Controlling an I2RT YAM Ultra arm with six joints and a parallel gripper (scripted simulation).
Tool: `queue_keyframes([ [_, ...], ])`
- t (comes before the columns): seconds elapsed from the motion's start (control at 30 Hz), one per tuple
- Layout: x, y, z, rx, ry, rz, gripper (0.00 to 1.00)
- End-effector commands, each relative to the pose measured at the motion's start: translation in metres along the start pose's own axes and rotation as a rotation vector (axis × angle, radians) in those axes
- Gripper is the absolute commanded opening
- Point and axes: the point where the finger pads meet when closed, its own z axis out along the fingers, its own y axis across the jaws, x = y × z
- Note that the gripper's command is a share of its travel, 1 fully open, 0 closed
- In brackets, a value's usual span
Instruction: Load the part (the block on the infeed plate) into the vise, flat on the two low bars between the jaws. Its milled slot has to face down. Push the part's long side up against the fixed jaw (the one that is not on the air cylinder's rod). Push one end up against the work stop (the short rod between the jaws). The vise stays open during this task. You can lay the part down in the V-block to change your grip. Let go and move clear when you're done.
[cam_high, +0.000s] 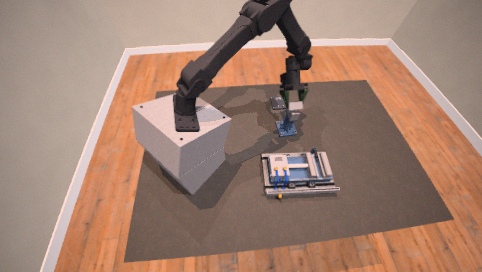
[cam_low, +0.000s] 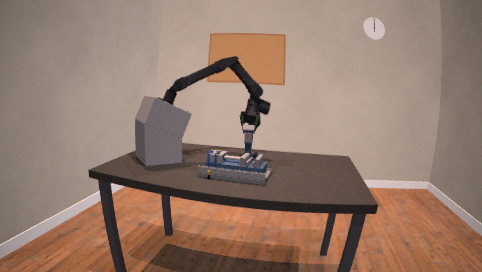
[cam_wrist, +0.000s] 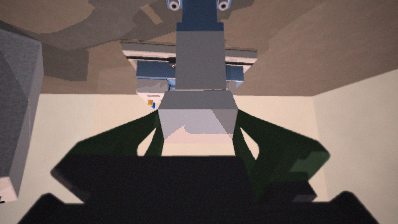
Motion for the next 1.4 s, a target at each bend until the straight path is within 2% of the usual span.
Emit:
queue_keyframes([
  [0.0,0.0186,0.0024,-0.0051,-0.009,0.025,0.002,0.00],
  [1.37,0.0206,0.0026,-0.0080,-0.009,0.024,0.001,0.00],
])
